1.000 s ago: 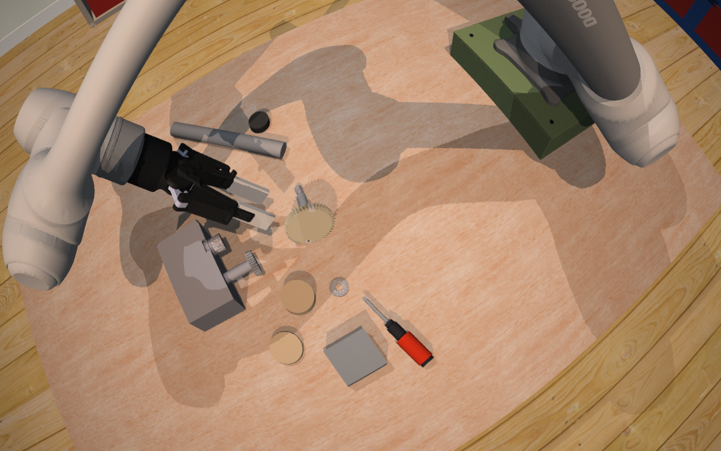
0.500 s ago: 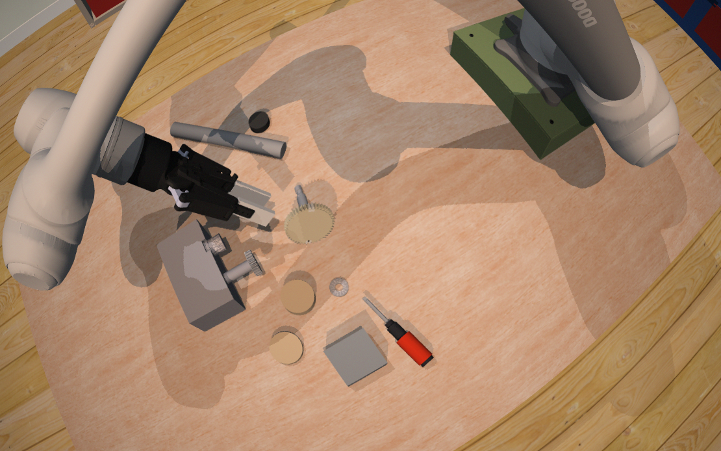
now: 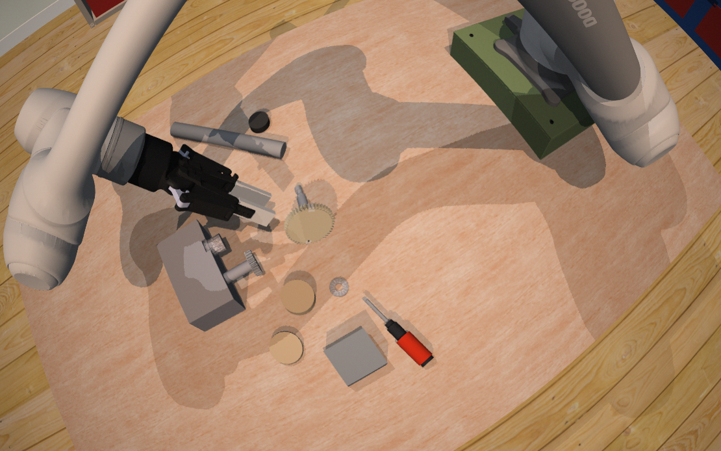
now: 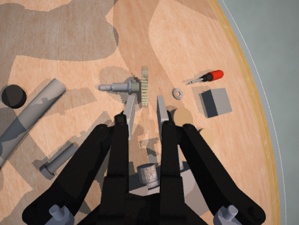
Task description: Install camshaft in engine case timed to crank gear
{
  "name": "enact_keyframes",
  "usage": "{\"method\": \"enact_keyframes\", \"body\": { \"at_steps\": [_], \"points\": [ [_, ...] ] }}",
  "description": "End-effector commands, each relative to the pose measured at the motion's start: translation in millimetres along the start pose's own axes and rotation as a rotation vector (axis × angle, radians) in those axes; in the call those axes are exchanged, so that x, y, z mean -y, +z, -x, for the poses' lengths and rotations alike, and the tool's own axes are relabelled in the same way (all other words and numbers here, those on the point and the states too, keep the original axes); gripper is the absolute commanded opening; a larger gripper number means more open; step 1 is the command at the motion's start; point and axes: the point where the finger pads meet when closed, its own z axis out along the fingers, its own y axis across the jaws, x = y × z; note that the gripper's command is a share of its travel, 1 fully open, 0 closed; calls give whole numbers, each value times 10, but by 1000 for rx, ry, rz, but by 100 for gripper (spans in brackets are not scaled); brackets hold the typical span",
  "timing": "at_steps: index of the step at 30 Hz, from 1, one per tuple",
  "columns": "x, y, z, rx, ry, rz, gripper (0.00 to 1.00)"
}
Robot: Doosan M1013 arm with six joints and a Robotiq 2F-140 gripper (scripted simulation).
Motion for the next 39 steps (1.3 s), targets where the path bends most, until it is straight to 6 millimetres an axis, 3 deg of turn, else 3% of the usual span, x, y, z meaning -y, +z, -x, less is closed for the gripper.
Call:
{"method": "enact_keyframes", "body": {
  "at_steps": [1, 9, 22, 39],
  "points": [
    [26, 56, -9, -3, 0, 2, 21],
    [25, 144, -9, -3, 0, 2, 21],
    [25, 449, -10, -3, 0, 2, 21],
    [24, 623, -11, -3, 0, 2, 21]
  ]
}}
